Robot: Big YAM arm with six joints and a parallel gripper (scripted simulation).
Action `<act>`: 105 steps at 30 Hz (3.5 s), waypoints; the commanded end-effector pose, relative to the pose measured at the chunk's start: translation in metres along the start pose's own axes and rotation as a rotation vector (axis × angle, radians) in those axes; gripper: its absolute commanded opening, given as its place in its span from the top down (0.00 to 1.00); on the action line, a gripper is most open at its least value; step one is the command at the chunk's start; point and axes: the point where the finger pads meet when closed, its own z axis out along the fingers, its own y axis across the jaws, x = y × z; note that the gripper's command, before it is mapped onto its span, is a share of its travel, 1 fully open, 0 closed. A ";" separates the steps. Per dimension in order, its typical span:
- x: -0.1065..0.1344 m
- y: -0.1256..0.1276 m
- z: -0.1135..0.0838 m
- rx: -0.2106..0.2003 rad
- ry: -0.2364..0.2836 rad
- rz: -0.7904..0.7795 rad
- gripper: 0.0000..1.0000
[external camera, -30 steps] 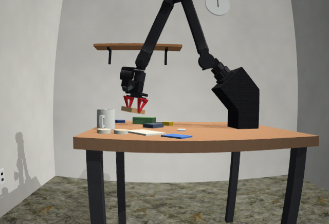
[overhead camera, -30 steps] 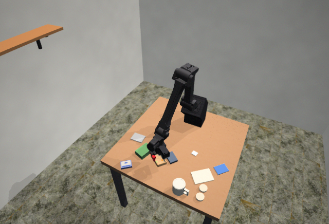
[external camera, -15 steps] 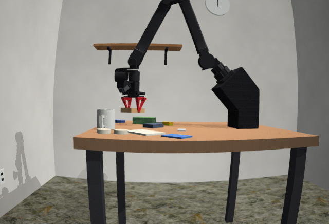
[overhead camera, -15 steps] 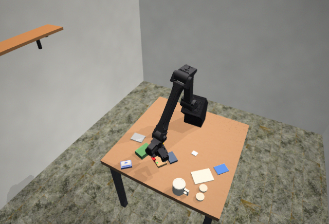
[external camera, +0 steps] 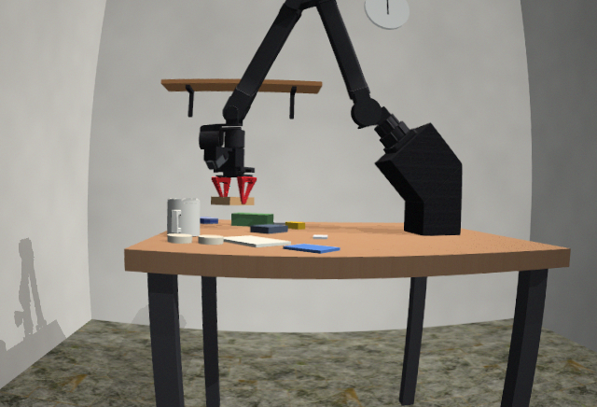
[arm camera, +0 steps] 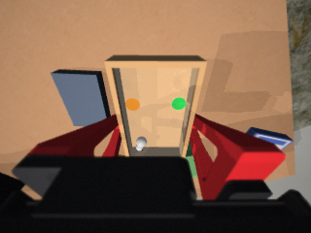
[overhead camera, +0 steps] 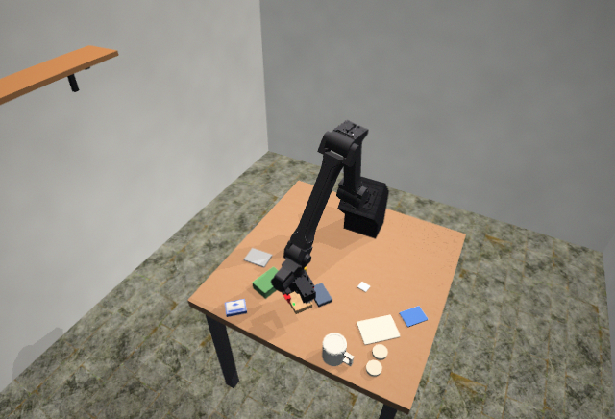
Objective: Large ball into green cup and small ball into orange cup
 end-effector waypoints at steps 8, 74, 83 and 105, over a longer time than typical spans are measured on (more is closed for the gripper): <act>-0.015 -0.016 -0.015 0.062 -0.033 -0.009 0.33; -0.009 -0.010 -0.012 0.079 -0.027 -0.001 0.33; -0.017 -0.023 -0.019 0.076 -0.028 -0.010 0.33; -0.003 -0.014 -0.013 0.067 -0.036 -0.008 0.33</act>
